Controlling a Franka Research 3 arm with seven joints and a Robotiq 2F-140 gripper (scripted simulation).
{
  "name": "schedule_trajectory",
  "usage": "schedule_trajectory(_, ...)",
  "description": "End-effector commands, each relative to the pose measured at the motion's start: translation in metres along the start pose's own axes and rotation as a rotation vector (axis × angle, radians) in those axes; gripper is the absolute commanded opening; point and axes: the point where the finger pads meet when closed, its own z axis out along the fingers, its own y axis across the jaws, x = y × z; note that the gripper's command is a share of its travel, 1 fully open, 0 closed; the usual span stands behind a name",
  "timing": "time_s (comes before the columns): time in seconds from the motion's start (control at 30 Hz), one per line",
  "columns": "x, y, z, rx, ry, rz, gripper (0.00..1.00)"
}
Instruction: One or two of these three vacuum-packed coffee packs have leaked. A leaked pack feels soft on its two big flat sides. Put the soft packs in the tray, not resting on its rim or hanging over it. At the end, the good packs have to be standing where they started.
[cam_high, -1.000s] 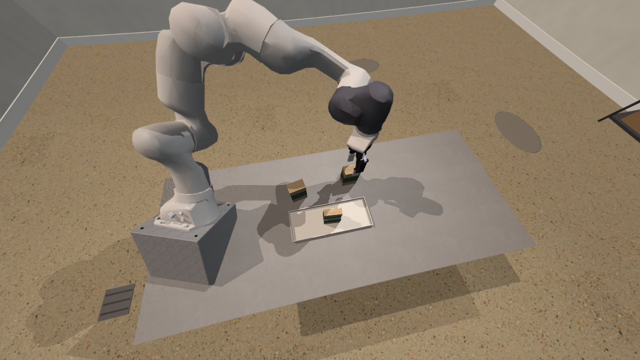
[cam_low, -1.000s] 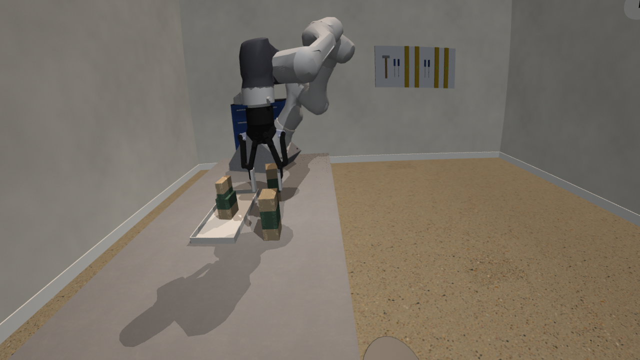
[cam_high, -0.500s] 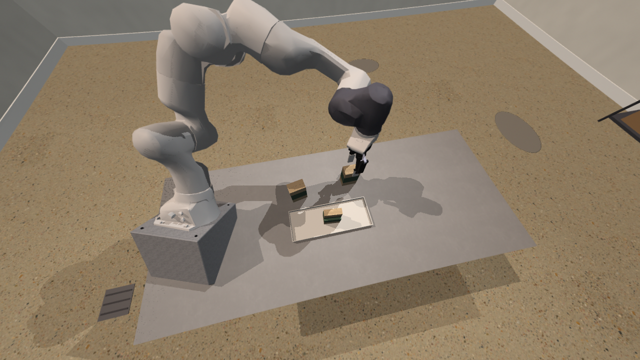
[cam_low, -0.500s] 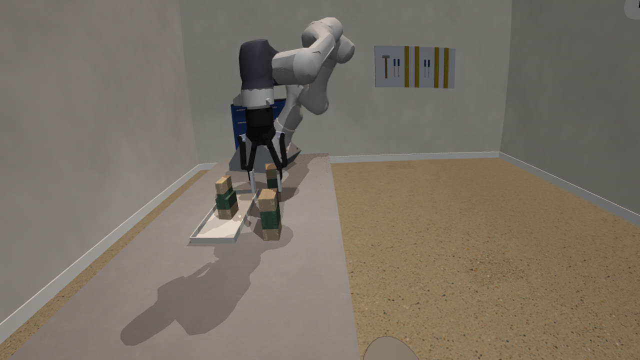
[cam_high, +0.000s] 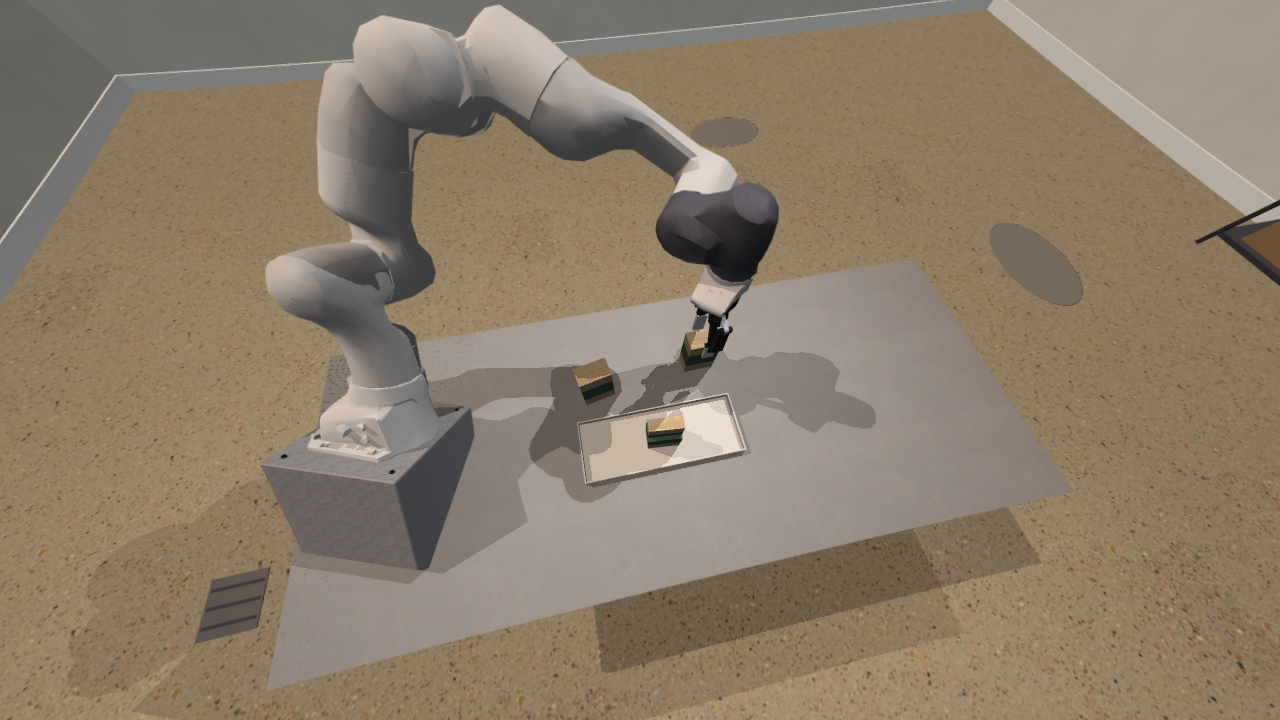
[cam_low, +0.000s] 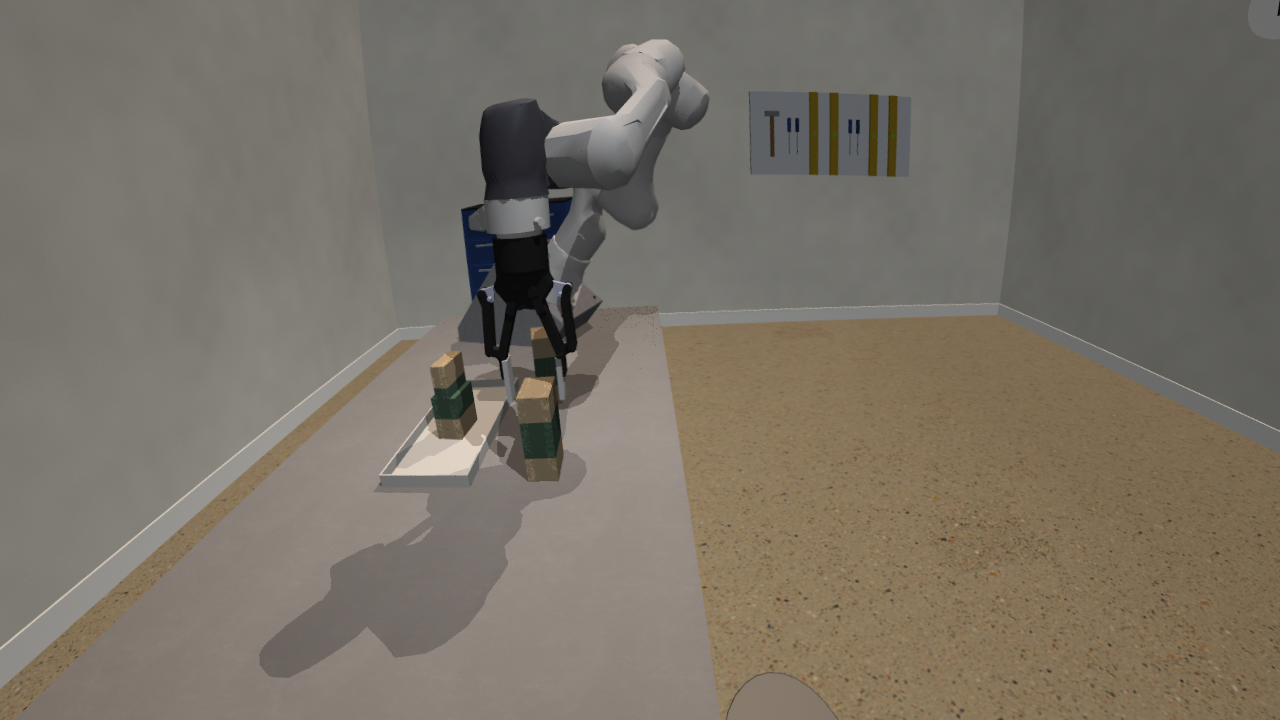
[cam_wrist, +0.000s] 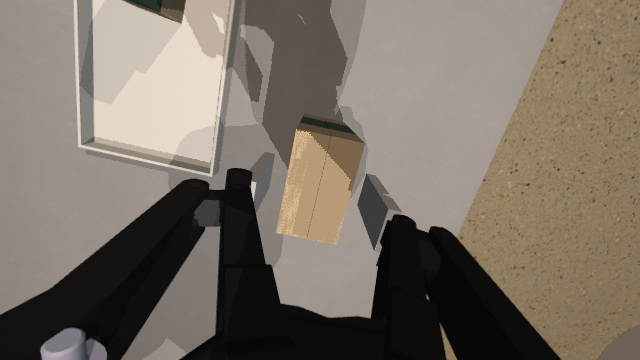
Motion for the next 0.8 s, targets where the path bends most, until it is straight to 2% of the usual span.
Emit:
schedule_trajectory(0.0, -0.002, 0.0, 0.01, 0.001, -0.006, 0.001, 0.53)
schedule_trajectory(0.27, -0.002, 0.0, 0.026, 0.001, -0.006, 0.001, 0.53)
schedule_trajectory(0.77, -0.002, 0.0, 0.034, 0.001, -0.006, 0.001, 0.53)
